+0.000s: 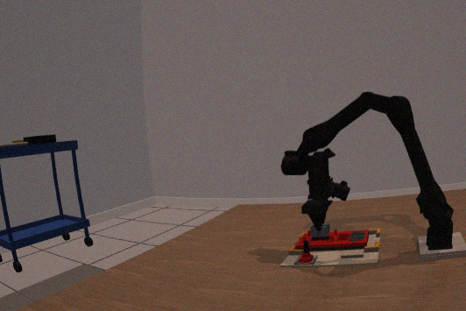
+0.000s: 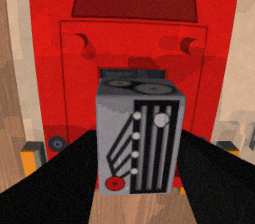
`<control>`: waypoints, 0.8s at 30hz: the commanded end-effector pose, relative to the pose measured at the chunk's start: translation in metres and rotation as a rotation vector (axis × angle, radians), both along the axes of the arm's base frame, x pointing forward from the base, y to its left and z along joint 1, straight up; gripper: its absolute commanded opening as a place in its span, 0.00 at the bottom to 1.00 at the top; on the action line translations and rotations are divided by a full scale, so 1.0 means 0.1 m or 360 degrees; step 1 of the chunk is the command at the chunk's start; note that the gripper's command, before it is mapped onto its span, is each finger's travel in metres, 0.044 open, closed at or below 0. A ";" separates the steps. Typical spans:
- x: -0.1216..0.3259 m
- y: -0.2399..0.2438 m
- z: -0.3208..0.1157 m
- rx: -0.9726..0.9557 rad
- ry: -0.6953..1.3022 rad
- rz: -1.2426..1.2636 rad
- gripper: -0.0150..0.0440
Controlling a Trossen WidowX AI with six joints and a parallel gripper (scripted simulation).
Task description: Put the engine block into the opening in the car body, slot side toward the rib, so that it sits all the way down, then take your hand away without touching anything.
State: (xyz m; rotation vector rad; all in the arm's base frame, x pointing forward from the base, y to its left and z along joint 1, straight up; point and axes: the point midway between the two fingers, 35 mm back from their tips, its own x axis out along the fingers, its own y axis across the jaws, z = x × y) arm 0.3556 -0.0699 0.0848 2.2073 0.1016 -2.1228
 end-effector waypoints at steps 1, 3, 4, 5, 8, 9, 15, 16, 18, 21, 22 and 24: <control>0.00 0.01 -0.01 0.0009 0.0000 -0.0008 0.52; 0.00 0.01 -0.02 0.0009 0.0000 -0.0013 0.52; 0.00 0.01 -0.02 0.0009 0.0000 -0.0016 0.52; 0.00 0.01 -0.02 0.0009 0.0000 -0.0019 0.52; 0.00 0.01 -0.02 0.0010 0.0000 -0.0025 0.52; 0.00 0.01 -0.03 0.0010 0.0000 -0.0025 0.52; 0.00 0.01 -0.03 0.0009 0.0000 -0.0021 0.52; 0.00 0.01 -0.04 0.0009 0.0000 -0.0020 0.52; 0.00 0.01 -0.04 0.0009 0.0000 -0.0018 0.52; 0.00 0.01 -0.04 0.0009 0.0000 -0.0015 0.52; 0.00 0.01 -0.04 0.0009 0.0000 -0.0014 0.52; 0.00 0.01 -0.05 0.0009 0.0000 -0.0011 0.52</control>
